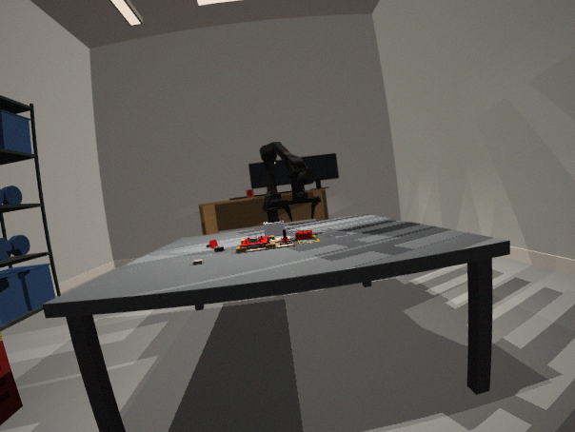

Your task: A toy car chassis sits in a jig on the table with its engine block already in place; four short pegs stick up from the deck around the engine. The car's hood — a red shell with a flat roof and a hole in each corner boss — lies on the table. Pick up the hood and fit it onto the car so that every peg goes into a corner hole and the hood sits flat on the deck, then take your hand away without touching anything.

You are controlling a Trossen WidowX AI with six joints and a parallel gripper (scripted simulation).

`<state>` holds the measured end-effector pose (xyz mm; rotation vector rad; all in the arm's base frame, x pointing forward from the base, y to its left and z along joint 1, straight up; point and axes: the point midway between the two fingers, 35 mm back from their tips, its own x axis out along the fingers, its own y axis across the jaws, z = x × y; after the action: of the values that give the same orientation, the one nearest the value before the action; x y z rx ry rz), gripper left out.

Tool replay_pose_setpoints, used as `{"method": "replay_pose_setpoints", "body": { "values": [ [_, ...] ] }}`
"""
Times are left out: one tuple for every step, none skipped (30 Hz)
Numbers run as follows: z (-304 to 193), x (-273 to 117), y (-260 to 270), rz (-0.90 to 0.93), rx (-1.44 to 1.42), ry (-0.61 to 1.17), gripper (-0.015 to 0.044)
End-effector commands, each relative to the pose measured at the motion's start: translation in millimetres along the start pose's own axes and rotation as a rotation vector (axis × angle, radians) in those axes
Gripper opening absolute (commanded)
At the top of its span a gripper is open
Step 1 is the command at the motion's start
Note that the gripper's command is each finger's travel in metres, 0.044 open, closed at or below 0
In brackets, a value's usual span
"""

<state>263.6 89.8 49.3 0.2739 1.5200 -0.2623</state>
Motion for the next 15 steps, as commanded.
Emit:
{"method": "replay_pose_setpoints", "body": {
  "values": [
    [-1.0,3.9,-0.1,0.001,-0.004,0.008,0.044],
    [-1.0,4.5,0.0,0.001,-0.004,0.008,0.044],
    [-0.9,5.1,0.0,0.001,-0.004,0.008,0.044],
    [-0.9,5.6,0.0,0.001,-0.004,0.008,0.044],
    [-0.9,6.2,0.1,0.001,-0.004,0.008,0.044],
    [-0.9,6.8,0.1,0.001,-0.004,0.008,0.044],
    [-0.8,7.4,0.1,0.001,-0.004,0.008,0.044],
    [-0.8,8.0,0.1,0.001,-0.004,0.008,0.044],
    [-0.8,8.5,0.2,0.001,-0.004,0.008,0.044],
    [-0.8,9.1,0.2,0.001,-0.004,0.008,0.044],
    [-0.8,9.7,0.2,0.001,-0.004,0.008,0.044],
    [-0.7,10.3,0.2,0.001,-0.004,0.008,0.044],
    [-0.7,10.9,0.3,0.001,-0.004,0.008,0.044],
    [-0.7,11.4,0.3,0.001,-0.004,0.008,0.044],
    [-0.7,12.0,0.3,0.001,-0.004,0.008,0.044]
  ]
}}
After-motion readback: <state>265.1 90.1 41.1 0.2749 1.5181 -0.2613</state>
